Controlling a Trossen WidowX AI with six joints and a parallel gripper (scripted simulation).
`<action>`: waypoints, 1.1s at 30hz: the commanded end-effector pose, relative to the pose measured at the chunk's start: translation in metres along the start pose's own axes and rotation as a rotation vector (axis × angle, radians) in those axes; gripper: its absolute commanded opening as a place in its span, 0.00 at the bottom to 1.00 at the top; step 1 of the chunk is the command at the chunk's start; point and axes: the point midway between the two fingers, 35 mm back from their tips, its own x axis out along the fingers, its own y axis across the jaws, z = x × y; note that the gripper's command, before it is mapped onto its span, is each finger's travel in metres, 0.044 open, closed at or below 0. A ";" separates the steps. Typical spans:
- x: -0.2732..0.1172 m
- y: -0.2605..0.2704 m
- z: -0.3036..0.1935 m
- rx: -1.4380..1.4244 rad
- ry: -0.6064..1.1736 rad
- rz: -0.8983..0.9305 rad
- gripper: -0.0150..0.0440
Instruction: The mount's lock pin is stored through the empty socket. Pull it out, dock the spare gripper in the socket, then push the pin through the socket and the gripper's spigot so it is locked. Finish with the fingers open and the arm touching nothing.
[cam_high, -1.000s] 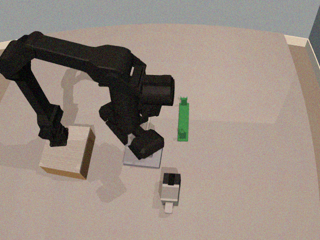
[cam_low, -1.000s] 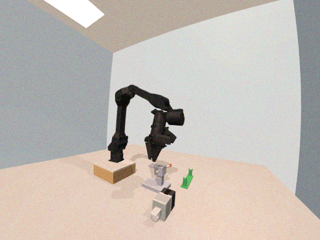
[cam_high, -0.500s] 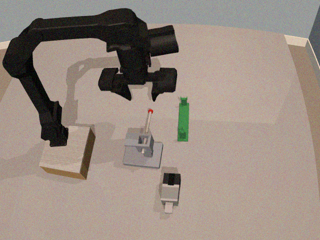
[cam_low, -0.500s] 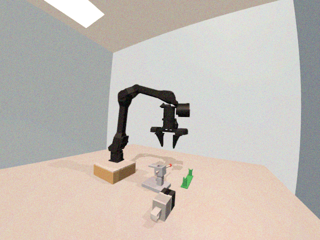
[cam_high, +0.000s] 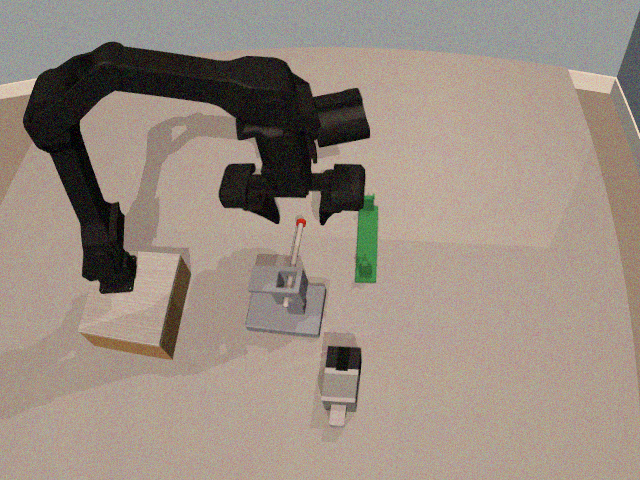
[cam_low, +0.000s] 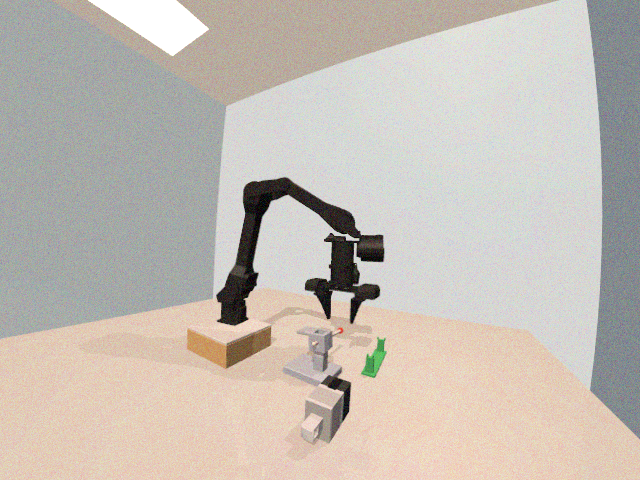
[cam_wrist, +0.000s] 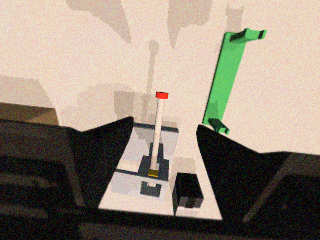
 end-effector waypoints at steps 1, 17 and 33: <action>0.009 0.003 0.000 0.004 0.001 0.014 0.76; 0.036 0.004 -0.001 0.004 0.002 0.014 0.76; 0.059 0.006 -0.002 0.004 0.002 0.014 0.76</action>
